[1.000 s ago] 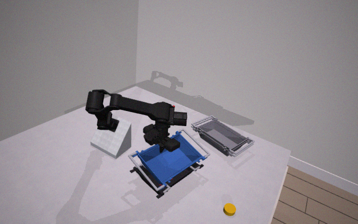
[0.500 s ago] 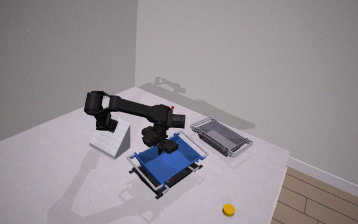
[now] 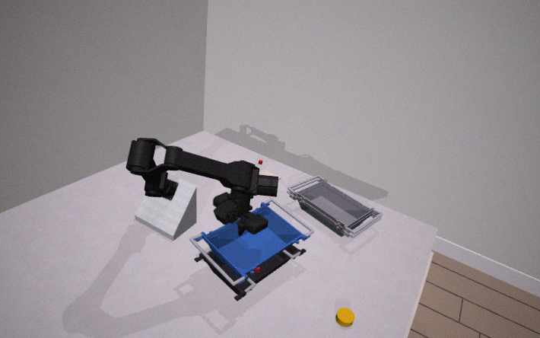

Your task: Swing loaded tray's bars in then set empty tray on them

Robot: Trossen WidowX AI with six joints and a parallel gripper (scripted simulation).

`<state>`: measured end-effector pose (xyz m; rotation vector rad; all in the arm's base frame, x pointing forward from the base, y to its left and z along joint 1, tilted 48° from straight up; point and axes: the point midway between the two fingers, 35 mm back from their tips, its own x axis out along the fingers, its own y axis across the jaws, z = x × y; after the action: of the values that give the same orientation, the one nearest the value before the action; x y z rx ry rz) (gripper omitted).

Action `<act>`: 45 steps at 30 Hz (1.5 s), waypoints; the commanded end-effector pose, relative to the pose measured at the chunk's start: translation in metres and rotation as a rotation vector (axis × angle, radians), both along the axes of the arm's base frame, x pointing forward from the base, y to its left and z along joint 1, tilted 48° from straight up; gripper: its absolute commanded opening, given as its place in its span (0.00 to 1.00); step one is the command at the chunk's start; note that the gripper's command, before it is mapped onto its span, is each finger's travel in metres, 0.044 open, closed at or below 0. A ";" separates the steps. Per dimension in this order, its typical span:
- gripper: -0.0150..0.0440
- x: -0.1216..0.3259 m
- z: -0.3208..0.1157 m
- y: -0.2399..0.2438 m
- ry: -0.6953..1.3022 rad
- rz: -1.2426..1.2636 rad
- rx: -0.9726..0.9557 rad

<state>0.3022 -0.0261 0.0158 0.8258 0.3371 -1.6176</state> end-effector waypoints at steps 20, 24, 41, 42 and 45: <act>0.38 -0.004 -0.006 -0.007 0.011 -0.011 0.005; 0.48 -0.004 -0.006 -0.007 0.011 -0.011 0.005; 0.90 -0.004 -0.006 -0.007 0.011 -0.011 0.005; 0.93 -0.004 -0.006 -0.007 0.011 -0.011 0.005; 1.00 -0.004 -0.006 -0.007 0.011 -0.011 0.005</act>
<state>0.2983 -0.0334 0.0099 0.8250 0.3407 -1.6331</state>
